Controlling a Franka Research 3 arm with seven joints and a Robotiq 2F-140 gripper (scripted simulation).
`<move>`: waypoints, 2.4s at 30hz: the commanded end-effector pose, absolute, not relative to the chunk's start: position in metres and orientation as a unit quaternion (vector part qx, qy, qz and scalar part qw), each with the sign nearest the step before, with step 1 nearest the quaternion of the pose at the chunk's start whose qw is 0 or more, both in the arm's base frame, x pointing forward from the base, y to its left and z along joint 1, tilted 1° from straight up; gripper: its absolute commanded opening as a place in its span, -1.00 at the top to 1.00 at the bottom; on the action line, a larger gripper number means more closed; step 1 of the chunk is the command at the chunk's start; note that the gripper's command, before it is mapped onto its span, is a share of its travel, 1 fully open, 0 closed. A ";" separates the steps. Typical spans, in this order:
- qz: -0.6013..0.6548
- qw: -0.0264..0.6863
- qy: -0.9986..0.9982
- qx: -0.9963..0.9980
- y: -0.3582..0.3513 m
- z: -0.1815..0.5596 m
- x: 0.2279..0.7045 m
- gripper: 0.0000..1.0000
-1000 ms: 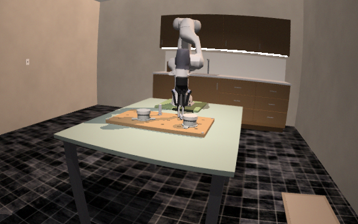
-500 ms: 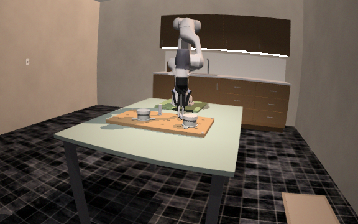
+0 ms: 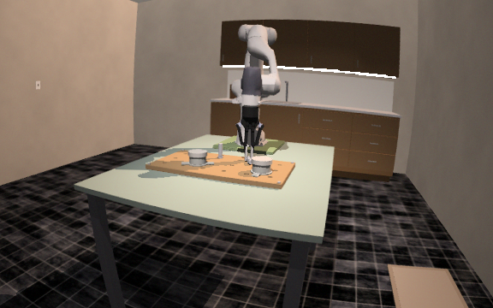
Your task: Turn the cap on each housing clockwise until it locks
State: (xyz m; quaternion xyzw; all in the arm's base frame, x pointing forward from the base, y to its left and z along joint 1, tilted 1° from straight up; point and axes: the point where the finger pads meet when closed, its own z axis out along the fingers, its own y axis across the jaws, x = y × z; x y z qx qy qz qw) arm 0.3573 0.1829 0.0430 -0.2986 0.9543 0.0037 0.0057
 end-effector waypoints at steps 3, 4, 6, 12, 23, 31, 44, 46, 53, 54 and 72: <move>0.003 0.005 0.955 -0.297 0.182 0.042 0.357 0.80; 0.003 0.005 0.955 -0.297 0.182 0.042 0.357 0.80; 0.003 0.005 0.955 -0.297 0.182 0.042 0.357 0.80; 0.003 0.005 0.955 -0.297 0.182 0.042 0.357 0.80; 0.003 0.005 0.955 -0.297 0.182 0.042 0.357 0.80; 0.003 0.005 0.955 -0.297 0.182 0.042 0.357 0.80; 0.003 0.005 0.955 -0.297 0.182 0.043 0.357 0.80; 0.003 0.005 0.955 -0.297 0.182 0.043 0.357 0.80; 0.003 0.005 0.955 -0.297 0.182 0.045 0.357 0.80; 0.003 0.005 0.955 -0.297 0.182 0.046 0.357 0.80; 0.003 0.005 0.955 -0.297 0.182 0.060 0.357 0.80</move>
